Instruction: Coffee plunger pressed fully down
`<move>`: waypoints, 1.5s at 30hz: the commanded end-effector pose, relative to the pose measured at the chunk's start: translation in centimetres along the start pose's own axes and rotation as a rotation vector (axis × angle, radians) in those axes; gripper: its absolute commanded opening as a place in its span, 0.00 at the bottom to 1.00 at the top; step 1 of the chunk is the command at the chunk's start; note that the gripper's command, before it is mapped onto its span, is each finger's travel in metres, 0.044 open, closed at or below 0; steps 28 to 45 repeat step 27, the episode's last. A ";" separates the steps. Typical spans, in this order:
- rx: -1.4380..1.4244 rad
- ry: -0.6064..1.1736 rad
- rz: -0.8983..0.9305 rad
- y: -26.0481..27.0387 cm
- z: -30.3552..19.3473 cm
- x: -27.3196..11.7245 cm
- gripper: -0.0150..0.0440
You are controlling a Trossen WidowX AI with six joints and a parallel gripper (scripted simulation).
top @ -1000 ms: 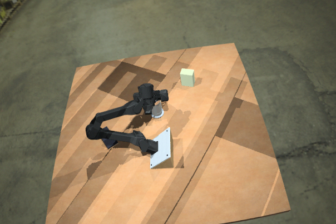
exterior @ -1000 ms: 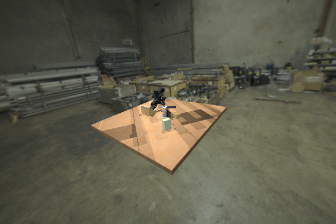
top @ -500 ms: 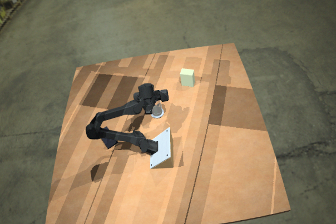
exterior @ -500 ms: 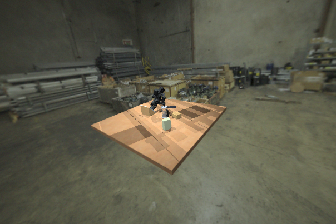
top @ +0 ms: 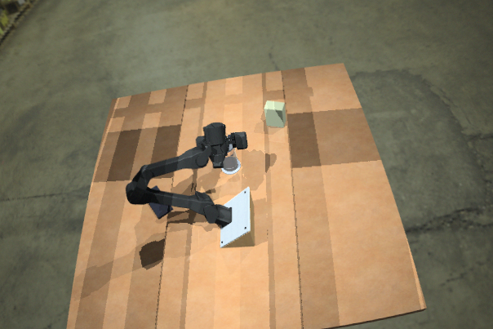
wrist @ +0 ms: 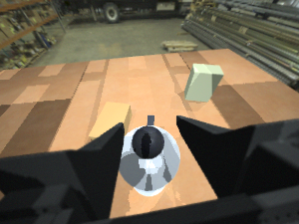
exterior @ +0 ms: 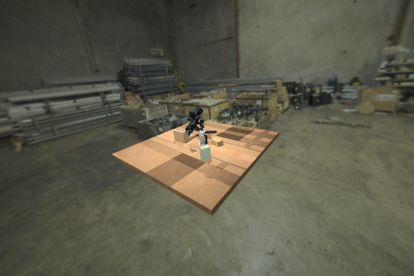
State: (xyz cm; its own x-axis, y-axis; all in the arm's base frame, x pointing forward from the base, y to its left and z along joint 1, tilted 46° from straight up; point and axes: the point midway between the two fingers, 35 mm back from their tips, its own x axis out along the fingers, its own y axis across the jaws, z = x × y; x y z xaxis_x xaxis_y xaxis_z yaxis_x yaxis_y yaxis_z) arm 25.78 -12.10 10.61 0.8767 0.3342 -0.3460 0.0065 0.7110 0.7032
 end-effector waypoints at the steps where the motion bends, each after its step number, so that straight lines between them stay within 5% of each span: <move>1: -0.001 -0.001 -0.003 -0.1 0.0 0.0 0.91; 3: -0.001 -0.001 -0.003 -0.1 0.0 0.0 1.00; 18: 0.010 0.012 -0.003 0.4 6.1 -4.9 1.00; 45: 0.010 0.012 -0.003 0.4 6.2 -5.0 1.00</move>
